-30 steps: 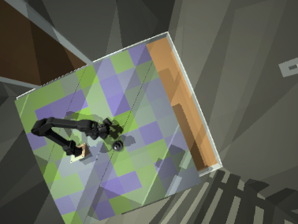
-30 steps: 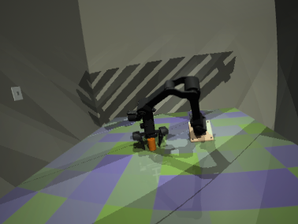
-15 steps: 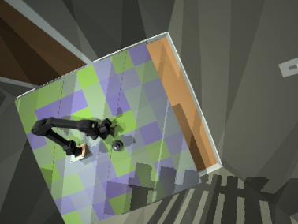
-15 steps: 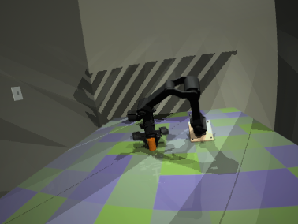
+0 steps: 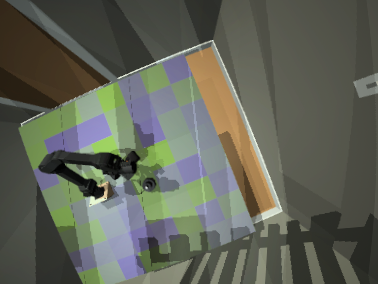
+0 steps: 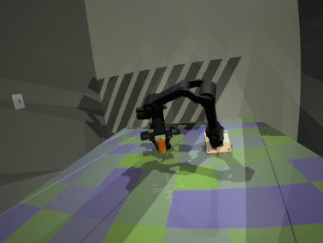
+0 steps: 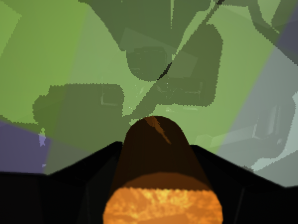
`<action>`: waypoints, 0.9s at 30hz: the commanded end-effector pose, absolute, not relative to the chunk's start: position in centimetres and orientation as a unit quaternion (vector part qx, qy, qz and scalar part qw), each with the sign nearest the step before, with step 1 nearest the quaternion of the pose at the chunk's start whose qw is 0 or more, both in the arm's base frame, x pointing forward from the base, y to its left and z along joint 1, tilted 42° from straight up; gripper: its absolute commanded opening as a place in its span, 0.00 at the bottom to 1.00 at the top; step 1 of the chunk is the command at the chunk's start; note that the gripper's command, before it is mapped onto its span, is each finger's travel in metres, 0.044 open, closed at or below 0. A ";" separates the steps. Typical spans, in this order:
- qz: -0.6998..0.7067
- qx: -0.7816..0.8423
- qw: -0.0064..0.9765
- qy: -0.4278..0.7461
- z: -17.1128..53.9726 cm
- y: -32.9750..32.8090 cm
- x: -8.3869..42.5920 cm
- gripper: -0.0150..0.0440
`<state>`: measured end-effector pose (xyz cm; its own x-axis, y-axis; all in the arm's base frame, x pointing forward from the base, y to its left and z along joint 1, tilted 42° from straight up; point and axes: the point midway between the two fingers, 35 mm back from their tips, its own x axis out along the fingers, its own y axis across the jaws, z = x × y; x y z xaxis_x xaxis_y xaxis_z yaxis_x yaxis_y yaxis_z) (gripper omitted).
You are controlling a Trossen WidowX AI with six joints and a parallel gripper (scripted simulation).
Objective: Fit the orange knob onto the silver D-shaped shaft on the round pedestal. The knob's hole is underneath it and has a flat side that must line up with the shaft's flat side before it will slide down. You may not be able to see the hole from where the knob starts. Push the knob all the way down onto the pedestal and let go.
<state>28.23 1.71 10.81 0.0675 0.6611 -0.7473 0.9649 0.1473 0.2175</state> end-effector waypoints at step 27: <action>-0.169 0.684 0.392 0.591 17.6 -4.4 26.5 0.25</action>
<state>26.73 -3.92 17.15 0.1769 0.6742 -0.7170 0.9569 0.0526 0.2855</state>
